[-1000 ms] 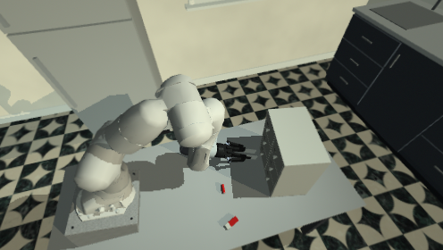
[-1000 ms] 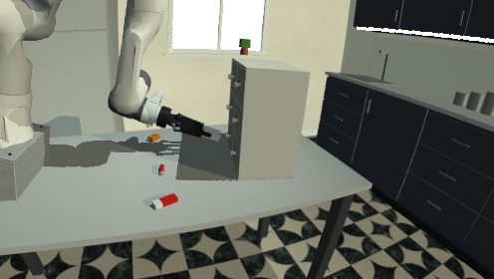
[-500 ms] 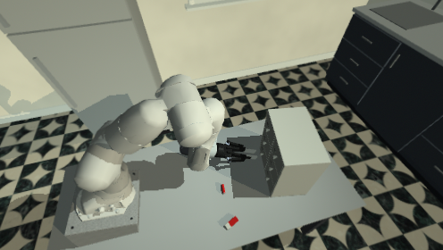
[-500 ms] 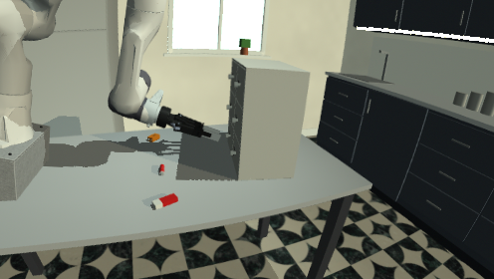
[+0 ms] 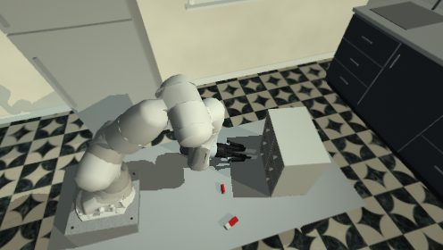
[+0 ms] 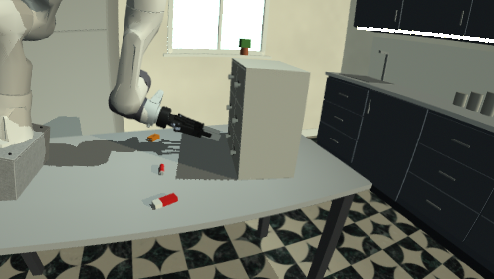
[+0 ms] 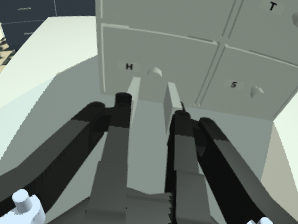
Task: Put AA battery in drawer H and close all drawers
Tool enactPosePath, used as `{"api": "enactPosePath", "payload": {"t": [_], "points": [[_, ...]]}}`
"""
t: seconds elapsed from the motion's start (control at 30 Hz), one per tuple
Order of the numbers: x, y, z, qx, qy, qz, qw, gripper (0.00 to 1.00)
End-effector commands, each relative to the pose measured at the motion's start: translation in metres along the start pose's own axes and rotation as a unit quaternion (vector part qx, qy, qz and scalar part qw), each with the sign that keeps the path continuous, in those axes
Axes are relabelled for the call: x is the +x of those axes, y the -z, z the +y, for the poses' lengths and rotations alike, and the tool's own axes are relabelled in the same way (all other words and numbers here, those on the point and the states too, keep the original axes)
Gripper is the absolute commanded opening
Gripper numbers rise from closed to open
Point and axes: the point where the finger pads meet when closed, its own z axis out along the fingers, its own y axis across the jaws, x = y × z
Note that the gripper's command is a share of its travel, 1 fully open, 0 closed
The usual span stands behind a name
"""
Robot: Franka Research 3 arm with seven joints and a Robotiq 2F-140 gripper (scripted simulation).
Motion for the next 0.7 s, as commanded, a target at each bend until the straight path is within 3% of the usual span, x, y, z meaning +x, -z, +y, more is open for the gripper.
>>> {"api": "enactPosePath", "payload": {"t": [0.0, 0.67], "points": [[0.001, -0.002, -0.002, 0.001, 0.001, 0.0, 1.0, 0.2], [0.009, -0.026, -0.002, 0.001, 0.001, 0.0, 1.0, 0.2]]}}
